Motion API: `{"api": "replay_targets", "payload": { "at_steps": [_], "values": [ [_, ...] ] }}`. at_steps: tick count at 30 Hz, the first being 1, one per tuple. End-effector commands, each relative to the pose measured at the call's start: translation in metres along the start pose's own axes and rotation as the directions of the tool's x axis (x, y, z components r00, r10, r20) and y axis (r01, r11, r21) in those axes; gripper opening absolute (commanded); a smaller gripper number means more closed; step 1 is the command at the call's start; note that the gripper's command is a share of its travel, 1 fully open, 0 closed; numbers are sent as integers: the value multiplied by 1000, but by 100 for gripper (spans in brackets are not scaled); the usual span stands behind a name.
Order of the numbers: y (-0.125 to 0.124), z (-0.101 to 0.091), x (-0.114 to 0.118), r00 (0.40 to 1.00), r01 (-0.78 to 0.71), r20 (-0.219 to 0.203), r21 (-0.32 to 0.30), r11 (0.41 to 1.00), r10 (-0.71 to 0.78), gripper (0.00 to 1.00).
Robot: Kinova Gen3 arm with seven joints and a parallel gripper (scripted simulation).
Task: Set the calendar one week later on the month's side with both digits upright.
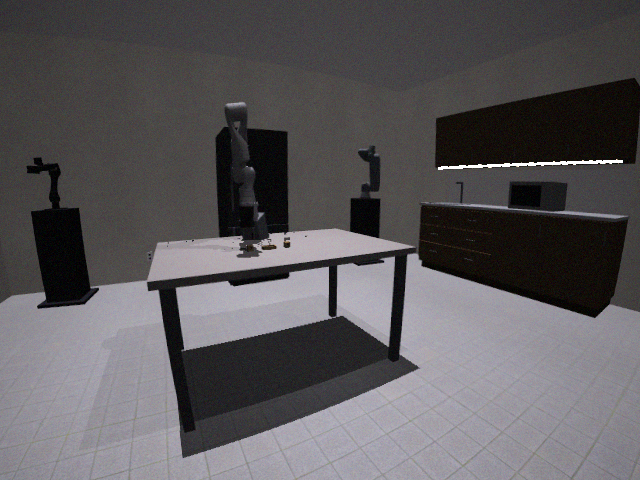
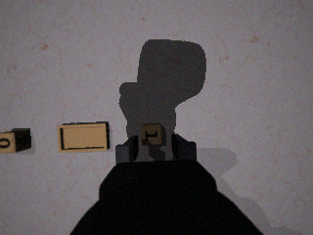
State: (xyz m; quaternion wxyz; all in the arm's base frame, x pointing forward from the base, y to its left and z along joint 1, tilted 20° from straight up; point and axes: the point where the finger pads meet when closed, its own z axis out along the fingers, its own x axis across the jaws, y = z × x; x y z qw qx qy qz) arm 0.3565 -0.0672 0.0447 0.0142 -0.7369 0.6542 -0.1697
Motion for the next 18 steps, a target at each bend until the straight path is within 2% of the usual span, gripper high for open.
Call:
{"api": "replay_targets", "payload": {
  "at_steps": [1, 18],
  "values": [
    [-6, -8, -4, 1000, 12, 2, 16, 1000, -12, 87],
    [-5, -26, -4, 1000, 13, 2, 15, 1000, -13, 87]
  ]
}}
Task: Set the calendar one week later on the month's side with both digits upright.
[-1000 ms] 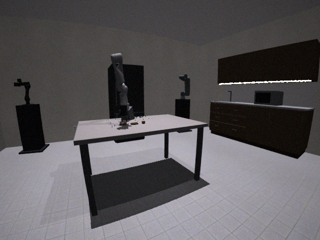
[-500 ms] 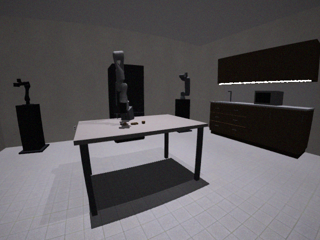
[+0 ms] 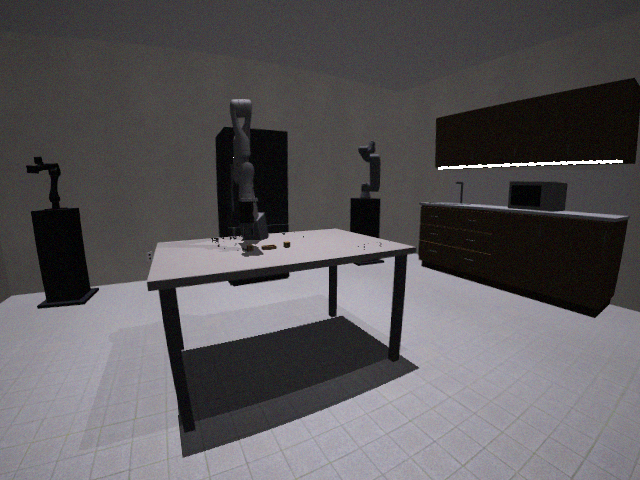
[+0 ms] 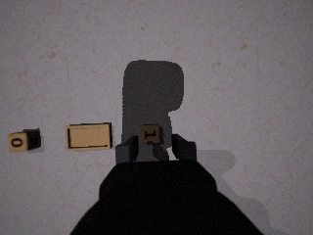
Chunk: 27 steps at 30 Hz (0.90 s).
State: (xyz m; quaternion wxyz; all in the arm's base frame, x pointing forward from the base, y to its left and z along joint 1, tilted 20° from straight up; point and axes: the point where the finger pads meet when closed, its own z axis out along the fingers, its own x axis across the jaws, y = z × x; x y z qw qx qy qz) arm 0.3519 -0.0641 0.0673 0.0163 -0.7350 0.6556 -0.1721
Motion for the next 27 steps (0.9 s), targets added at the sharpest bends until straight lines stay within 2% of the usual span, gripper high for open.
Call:
{"api": "replay_targets", "payload": {
  "at_steps": [1, 27],
  "values": [
    [-3, -4, -6, 1000, 18, 4, 9, 1000, -18, 87],
    [-4, -13, -6, 1000, 17, 4, 11, 1000, -17, 87]
  ]
}}
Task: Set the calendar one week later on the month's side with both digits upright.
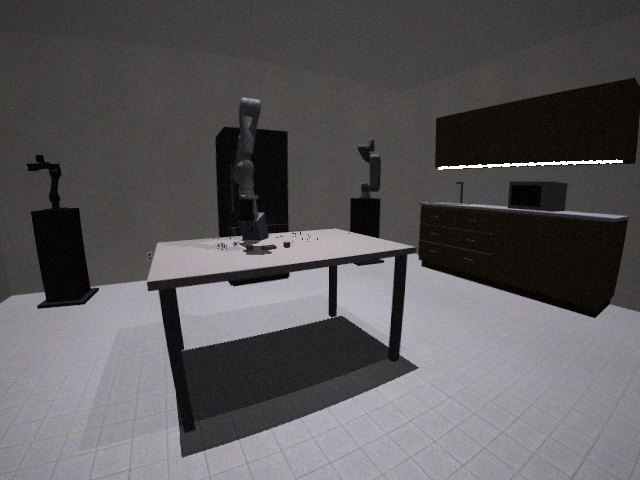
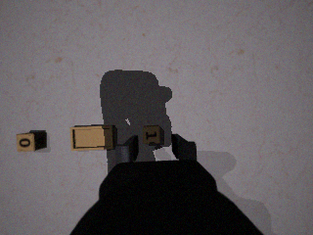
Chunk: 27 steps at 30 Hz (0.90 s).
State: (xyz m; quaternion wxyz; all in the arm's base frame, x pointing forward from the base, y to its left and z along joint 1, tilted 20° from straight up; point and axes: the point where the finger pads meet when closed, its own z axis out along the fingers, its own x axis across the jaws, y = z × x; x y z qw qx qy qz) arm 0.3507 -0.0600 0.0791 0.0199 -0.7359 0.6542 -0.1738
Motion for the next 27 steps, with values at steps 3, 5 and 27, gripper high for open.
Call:
{"api": "replay_targets", "payload": {
  "at_steps": [3, 5, 27],
  "values": [
    [-2, -2, -5, 1000, 15, 1, 3, 1000, -15, 87],
    [-2, -2, -5, 1000, 15, 1, 3, 1000, -15, 87],
    [-1, -5, -5, 1000, 15, 2, 2, 1000, -15, 87]
  ]
}}
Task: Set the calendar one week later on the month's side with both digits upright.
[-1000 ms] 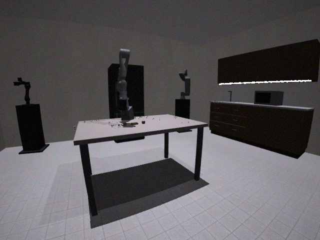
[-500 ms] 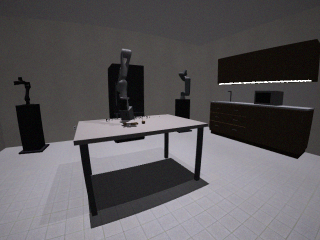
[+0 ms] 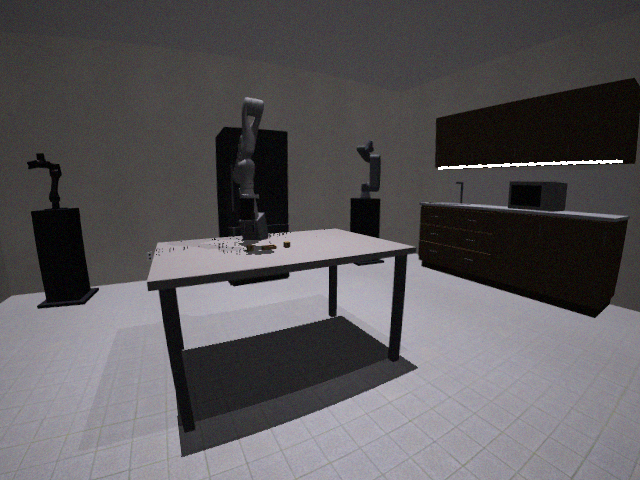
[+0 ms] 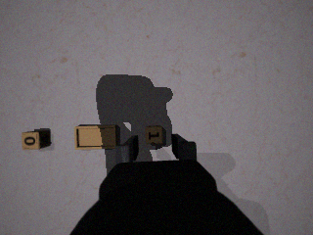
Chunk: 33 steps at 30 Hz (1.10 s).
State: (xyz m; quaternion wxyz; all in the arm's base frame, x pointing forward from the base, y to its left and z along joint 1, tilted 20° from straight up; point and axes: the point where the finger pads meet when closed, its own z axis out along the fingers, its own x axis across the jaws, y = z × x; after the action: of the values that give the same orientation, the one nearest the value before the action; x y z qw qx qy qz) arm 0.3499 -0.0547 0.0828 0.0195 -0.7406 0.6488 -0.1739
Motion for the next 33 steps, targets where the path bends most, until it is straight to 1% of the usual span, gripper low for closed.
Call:
{"api": "replay_targets", "payload": {
  "at_steps": [1, 2, 3, 28, 33],
  "values": [
    [0, 0, 0, 1000, 1, 0, 1, 1000, -1, 87],
    [0, 0, 0, 1000, 1, 0, 1, 1000, -1, 87],
    [0, 0, 0, 1000, 1, 0, 1, 1000, -1, 100],
    [-2, 0, -2, 1000, 2, 0, 3, 1000, -2, 100],
    [-12, 2, -15, 1000, 5, -4, 17, 1000, -5, 100]
  ]
}}
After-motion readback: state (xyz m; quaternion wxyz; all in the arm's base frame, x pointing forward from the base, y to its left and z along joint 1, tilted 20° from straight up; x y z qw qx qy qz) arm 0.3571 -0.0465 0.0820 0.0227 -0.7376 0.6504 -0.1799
